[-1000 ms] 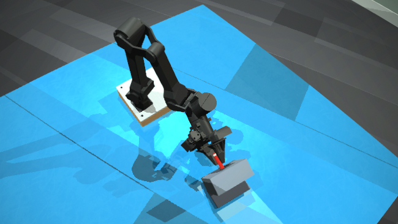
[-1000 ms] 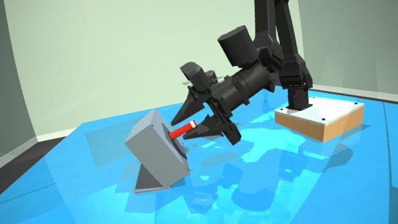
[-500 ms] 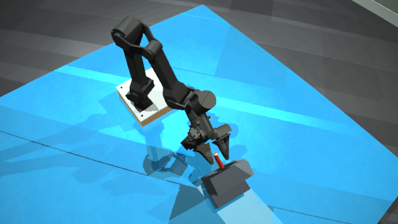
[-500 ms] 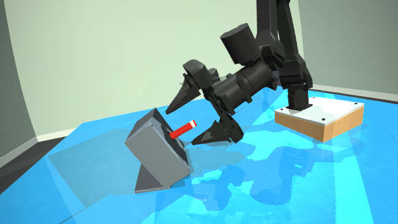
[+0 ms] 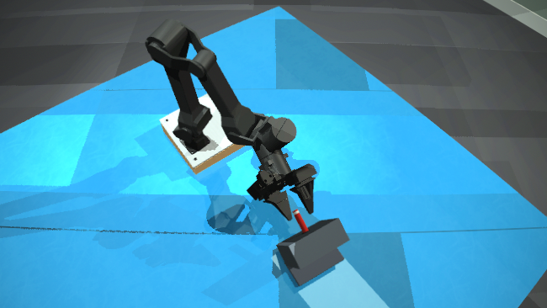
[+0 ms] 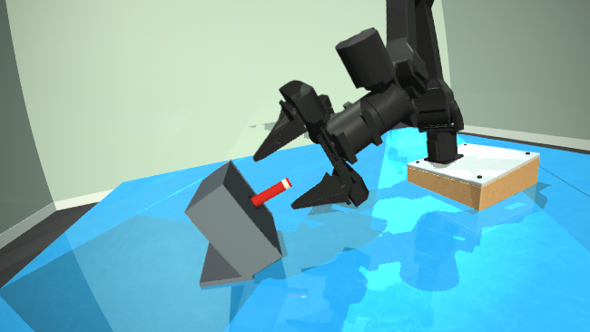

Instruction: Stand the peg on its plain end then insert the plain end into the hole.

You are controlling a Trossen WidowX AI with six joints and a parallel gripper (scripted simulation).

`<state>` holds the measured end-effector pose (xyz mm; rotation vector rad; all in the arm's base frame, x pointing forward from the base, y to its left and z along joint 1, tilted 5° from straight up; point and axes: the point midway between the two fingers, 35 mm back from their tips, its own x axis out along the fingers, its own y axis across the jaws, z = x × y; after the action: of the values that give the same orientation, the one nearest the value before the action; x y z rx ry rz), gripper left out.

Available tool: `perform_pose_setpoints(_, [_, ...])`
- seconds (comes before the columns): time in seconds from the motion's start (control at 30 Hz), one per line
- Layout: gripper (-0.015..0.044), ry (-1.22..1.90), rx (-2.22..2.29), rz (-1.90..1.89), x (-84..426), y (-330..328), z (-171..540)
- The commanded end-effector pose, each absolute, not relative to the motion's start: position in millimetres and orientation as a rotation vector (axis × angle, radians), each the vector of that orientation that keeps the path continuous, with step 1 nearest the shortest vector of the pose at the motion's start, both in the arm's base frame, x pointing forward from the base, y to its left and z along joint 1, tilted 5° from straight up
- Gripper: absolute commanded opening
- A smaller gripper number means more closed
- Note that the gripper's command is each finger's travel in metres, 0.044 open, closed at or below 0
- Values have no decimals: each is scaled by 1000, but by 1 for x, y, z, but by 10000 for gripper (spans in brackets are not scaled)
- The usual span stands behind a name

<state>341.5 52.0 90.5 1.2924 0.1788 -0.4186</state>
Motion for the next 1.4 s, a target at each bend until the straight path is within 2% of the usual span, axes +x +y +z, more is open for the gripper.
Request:
perform_pose_setpoints(0.0, [440, 178, 1297, -421, 337, 53, 92])
perform_pose_setpoints(1.37, [440, 181, 1296, -420, 305, 66, 108])
